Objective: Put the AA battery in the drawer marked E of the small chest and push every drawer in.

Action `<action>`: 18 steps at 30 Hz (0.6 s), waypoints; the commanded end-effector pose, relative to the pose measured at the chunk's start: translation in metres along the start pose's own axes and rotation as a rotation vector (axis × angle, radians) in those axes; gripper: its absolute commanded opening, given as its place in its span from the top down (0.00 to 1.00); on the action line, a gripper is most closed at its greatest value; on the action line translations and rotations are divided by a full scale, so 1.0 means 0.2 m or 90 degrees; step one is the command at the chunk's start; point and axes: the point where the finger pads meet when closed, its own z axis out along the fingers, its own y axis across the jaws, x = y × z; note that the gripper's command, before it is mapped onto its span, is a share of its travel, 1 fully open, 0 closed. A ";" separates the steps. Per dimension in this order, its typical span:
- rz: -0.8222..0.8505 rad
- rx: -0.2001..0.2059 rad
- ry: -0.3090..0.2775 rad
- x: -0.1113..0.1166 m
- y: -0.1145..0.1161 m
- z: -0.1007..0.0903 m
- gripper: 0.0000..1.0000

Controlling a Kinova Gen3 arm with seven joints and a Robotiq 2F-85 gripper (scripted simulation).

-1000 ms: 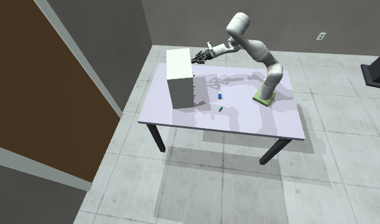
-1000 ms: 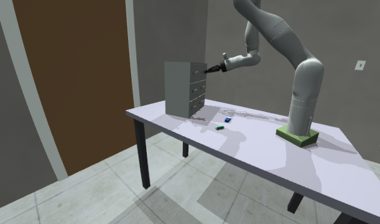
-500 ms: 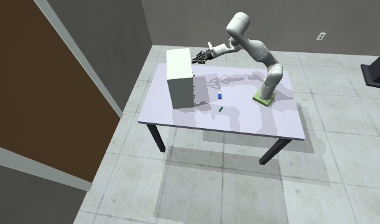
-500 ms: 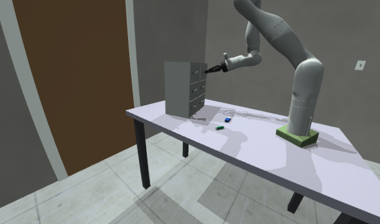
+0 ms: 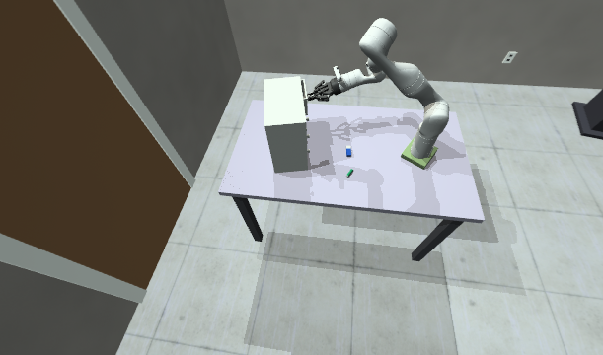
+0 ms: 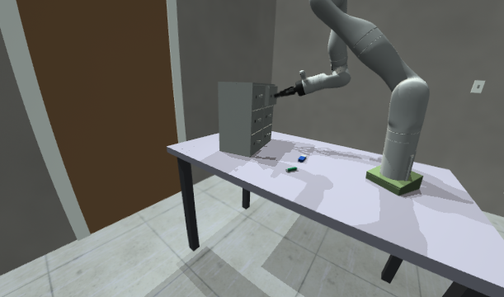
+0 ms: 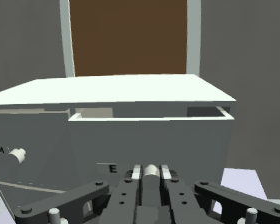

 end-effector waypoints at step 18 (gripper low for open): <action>0.001 -0.003 0.001 -0.04 0.01 -0.12 0.87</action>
